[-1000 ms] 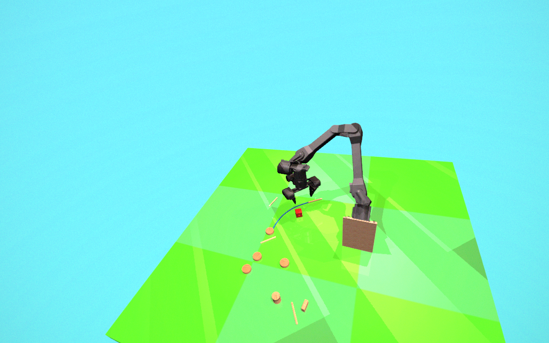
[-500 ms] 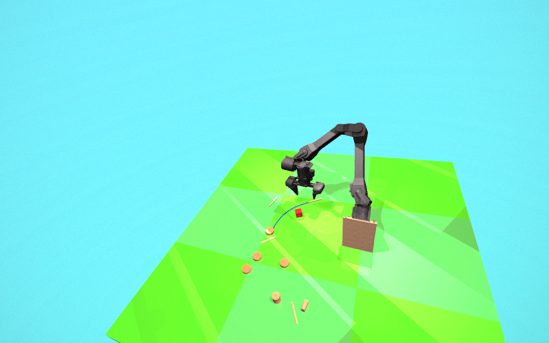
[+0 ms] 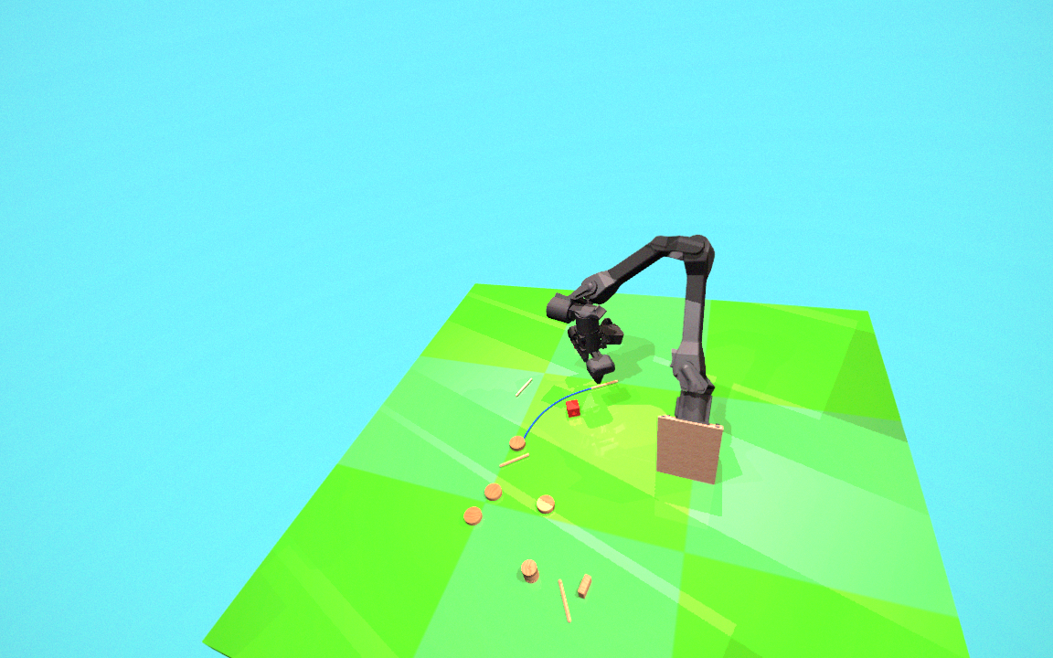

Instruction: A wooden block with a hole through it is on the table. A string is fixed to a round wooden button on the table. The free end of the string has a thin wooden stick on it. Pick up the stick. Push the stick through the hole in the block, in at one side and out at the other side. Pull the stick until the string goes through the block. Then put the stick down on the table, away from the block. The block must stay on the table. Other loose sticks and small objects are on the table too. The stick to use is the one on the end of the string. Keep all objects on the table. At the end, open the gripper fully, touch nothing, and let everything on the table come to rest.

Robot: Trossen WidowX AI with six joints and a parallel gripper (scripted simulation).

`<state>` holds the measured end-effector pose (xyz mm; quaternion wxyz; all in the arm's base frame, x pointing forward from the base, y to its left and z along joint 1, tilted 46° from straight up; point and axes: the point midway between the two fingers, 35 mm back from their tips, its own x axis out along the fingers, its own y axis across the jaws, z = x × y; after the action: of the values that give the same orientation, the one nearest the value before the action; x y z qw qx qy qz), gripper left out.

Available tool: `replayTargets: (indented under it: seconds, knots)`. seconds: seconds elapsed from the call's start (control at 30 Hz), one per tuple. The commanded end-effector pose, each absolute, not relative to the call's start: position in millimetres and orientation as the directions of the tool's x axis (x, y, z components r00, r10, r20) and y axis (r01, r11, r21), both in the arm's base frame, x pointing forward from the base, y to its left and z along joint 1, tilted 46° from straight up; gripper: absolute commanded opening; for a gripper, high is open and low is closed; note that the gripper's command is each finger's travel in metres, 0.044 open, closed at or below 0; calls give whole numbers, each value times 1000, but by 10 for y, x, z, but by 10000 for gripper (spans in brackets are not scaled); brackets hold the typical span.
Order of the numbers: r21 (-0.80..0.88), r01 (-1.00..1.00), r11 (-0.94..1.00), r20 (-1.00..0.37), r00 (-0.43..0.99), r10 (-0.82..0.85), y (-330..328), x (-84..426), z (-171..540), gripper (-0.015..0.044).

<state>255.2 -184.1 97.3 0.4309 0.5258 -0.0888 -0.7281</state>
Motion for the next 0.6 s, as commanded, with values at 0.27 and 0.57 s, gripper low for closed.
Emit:
replayTargets:
  seconds: [0.27,0.57]
  knots:
    - [597,499,-628,-692,-76,-718,-1838,2541,976,256]
    - [597,499,-628,-692,-76,-718,-1838,2541,976,122]
